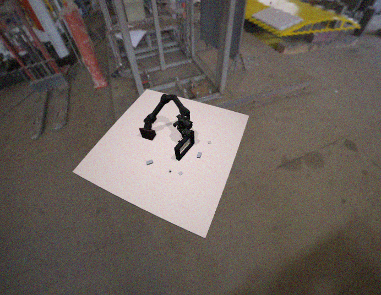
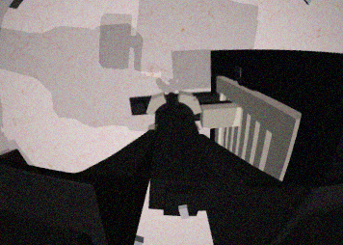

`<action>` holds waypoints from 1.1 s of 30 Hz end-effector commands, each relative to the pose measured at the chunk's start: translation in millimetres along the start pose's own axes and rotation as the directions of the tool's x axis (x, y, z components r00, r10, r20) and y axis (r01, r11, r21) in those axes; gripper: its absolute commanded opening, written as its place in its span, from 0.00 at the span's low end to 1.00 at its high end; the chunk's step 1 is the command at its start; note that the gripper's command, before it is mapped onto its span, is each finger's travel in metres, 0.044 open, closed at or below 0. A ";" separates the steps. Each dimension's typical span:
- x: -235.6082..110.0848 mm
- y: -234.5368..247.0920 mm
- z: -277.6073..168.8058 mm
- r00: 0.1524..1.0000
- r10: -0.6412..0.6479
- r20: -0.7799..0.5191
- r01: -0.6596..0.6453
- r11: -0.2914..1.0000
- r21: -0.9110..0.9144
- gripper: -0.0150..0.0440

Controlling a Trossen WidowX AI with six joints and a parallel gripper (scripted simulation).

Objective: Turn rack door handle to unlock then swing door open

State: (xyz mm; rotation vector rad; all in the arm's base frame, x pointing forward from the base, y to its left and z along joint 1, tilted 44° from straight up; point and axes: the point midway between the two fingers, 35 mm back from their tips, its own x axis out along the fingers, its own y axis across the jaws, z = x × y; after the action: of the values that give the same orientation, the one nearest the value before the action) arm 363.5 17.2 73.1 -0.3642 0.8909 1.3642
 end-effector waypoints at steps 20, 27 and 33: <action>1.0 0.0 0.0 1.000 0.001 -0.002 -0.002 0.861 -0.508 0.29; 1.0 0.0 0.0 1.000 0.001 -0.002 -0.002 0.861 -0.508 0.29; 1.0 0.0 0.0 1.000 0.001 -0.002 -0.002 0.861 -0.508 0.51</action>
State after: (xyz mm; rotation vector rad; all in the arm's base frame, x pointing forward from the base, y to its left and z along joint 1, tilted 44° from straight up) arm 363.1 16.0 73.0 -0.7503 0.5308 1.5833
